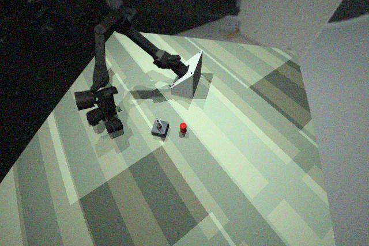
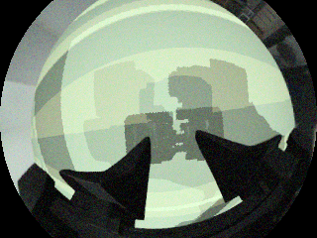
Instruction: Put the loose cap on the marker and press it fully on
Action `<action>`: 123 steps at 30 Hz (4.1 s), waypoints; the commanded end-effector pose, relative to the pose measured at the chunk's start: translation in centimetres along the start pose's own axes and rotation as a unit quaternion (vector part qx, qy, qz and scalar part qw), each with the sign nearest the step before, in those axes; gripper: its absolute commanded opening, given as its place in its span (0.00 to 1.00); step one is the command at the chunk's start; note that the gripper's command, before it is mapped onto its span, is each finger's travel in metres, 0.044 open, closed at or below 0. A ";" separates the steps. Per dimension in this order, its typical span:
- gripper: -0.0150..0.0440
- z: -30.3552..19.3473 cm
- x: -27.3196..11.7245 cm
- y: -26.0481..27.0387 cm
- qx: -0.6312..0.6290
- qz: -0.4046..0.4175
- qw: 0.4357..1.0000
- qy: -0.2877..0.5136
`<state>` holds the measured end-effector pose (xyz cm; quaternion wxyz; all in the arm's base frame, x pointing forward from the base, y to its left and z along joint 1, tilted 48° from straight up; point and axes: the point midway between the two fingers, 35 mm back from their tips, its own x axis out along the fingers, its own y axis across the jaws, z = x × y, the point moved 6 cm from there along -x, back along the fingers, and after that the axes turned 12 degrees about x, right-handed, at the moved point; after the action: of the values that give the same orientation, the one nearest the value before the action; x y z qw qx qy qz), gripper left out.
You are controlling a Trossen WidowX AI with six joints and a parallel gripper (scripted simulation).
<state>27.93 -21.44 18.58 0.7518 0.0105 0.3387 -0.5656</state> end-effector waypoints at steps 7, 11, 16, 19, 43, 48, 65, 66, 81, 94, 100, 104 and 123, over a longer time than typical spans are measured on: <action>0.67 -8.8 -5.4 11.6 -0.390 0.108 0.912 0.067; 0.67 -13.5 -8.5 14.4 -0.563 0.134 0.810 0.088; 0.67 -19.8 -12.7 16.1 -0.759 0.139 0.628 0.104; 0.67 -23.3 -15.3 16.3 -0.855 0.122 0.491 0.110; 0.67 -26.2 -12.0 15.9 -0.894 0.107 0.421 0.112; 0.67 -26.3 -11.6 15.9 -0.894 0.107 0.421 0.112; 0.67 -27.0 -9.0 15.7 -0.894 0.107 0.421 0.112; 0.67 -27.1 -8.8 15.7 -0.894 0.107 0.421 0.112; 0.67 -27.7 -6.6 15.3 -0.894 0.105 0.421 0.112; 0.41 -27.8 -6.5 15.3 -0.894 0.105 0.421 0.112; 0.25 -27.7 -6.8 15.6 -0.886 0.109 0.436 0.111; 0.25 -27.4 -7.7 15.7 -0.888 0.109 0.434 0.111; 0.25 -26.1 -12.4 16.0 -0.894 0.107 0.421 0.112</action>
<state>26.92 4.69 -1.56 0.3438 -0.5691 0.7323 0.1473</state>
